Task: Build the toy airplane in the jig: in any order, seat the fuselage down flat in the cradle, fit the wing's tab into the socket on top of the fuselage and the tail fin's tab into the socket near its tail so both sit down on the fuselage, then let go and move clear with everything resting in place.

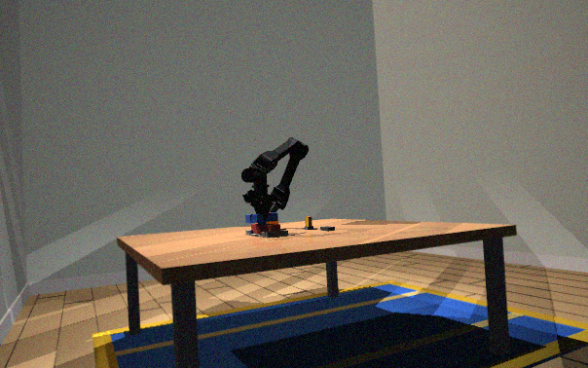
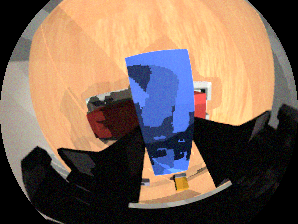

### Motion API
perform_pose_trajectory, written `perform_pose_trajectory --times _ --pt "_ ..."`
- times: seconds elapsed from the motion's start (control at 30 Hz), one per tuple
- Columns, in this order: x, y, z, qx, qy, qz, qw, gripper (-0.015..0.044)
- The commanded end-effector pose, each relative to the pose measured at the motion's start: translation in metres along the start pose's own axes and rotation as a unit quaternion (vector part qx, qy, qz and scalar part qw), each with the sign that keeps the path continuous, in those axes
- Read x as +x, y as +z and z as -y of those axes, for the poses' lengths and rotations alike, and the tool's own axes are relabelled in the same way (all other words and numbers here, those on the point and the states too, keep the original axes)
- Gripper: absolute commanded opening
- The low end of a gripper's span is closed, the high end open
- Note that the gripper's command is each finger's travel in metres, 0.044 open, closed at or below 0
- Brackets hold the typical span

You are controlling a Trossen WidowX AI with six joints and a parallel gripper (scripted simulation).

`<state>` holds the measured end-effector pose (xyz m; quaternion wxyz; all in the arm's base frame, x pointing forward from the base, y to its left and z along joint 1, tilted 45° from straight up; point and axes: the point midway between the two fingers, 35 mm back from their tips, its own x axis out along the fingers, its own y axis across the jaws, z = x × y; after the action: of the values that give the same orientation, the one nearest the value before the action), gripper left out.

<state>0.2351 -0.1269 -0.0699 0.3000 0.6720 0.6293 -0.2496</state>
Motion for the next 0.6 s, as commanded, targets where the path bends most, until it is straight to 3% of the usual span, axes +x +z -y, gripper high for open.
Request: perform_pose_trajectory --times 0.0,0.17,0.47,0.57 --pt "0.000 0.000 0.000 0.000 0.000 0.000 1.000 0.0319" --pt "0.000 0.000 0.000 0.000 0.000 0.000 1.000 0.0440" --pt "-0.002 0.000 0.000 0.000 0.000 0.000 1.000 0.0440" --pt "-0.035 0.003 -0.002 0.001 0.001 0.001 1.000 0.0440"
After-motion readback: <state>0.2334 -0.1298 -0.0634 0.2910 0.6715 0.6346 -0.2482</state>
